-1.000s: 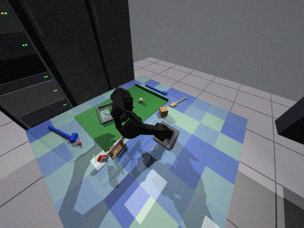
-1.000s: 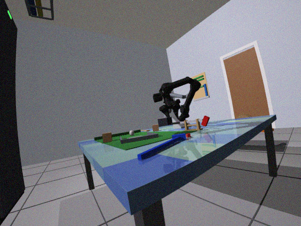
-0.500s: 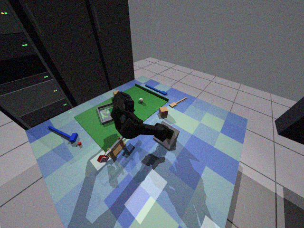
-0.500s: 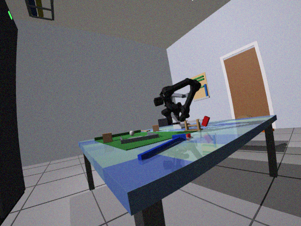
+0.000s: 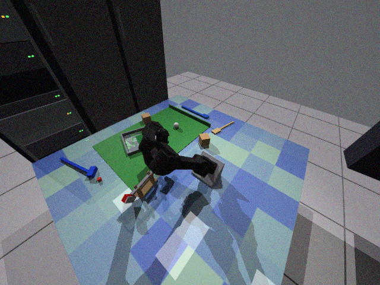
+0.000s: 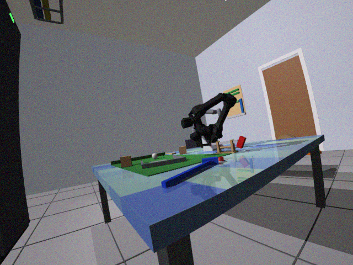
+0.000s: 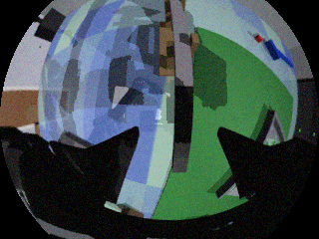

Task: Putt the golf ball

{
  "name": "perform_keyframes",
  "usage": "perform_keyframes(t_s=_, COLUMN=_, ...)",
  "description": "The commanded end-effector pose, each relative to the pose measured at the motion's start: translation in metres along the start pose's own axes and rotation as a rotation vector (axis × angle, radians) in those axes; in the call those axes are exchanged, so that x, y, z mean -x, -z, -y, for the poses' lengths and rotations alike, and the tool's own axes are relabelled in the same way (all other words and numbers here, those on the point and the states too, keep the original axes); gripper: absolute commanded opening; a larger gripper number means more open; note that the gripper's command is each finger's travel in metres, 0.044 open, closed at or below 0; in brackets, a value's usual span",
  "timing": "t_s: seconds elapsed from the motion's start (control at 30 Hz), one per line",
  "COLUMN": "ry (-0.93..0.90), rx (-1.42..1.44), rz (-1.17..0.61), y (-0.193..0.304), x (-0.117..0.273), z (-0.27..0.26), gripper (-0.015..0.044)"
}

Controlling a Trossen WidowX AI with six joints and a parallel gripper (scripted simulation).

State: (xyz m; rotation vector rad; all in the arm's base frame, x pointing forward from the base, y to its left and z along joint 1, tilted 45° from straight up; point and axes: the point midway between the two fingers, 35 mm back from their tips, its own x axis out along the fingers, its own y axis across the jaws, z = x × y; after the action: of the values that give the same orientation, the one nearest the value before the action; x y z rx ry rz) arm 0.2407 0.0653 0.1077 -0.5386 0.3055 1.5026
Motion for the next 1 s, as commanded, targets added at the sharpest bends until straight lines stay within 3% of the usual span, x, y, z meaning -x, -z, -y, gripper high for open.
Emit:
perform_keyframes(t_s=0.0, ry=0.001, rx=-0.005, rz=0.005, y=0.001, x=-0.005, z=0.0, gripper=0.044)
perform_keyframes(t_s=0.33, ry=0.002, rx=-0.004, rz=0.006, y=0.004, x=-0.02, z=-0.001, gripper=0.044)
perform_keyframes(t_s=0.83, ry=-0.001, rx=0.0, rz=0.001, y=0.004, x=-0.016, z=0.0, gripper=0.0046)
perform_keyframes(t_s=0.97, ry=-0.001, rx=0.0, rz=0.001, y=0.004, x=-0.016, z=0.0, gripper=0.002)
